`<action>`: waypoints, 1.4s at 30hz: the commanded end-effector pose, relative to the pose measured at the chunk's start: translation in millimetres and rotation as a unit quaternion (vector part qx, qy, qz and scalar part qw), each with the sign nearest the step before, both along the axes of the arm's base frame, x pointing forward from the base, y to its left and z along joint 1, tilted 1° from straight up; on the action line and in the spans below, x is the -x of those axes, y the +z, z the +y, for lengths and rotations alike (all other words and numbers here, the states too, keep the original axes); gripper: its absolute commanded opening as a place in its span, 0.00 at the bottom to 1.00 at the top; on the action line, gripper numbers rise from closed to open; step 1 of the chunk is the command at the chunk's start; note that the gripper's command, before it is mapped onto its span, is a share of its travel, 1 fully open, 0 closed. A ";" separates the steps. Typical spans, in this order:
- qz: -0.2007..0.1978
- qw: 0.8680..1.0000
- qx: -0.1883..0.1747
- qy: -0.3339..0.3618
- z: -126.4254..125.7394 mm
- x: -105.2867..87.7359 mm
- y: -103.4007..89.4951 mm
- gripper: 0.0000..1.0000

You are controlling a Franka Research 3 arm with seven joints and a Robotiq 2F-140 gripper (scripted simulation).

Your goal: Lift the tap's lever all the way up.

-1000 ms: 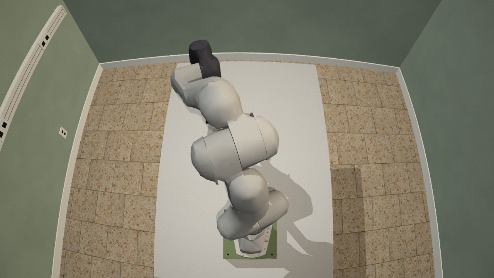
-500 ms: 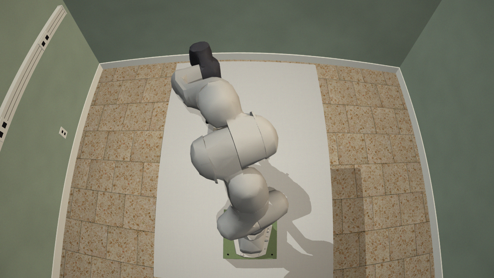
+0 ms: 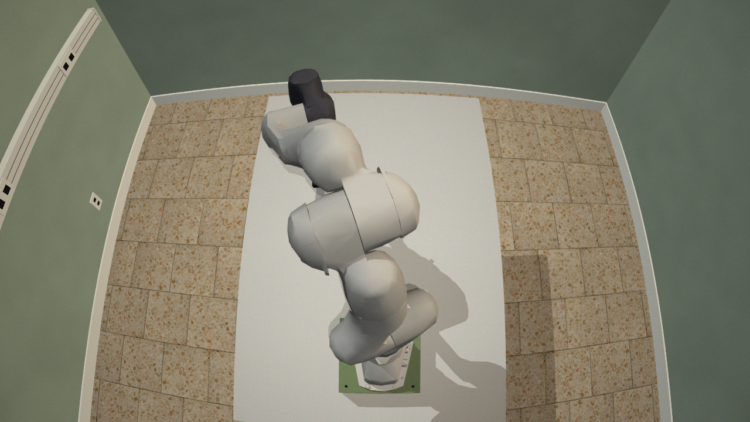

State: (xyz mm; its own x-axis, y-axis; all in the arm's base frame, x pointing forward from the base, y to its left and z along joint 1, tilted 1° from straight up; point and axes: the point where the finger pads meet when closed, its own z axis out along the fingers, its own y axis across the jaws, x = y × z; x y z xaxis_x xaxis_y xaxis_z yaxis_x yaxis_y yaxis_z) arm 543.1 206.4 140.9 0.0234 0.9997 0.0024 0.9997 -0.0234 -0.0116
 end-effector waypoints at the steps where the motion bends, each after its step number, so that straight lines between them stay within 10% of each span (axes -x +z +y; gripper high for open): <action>1: -0.003 1.000 -0.003 0.002 2.0 -2.1 -6.2 0.44; 42: -0.003 1.000 -0.003 0.002 2.2 -2.1 -24.0 0.44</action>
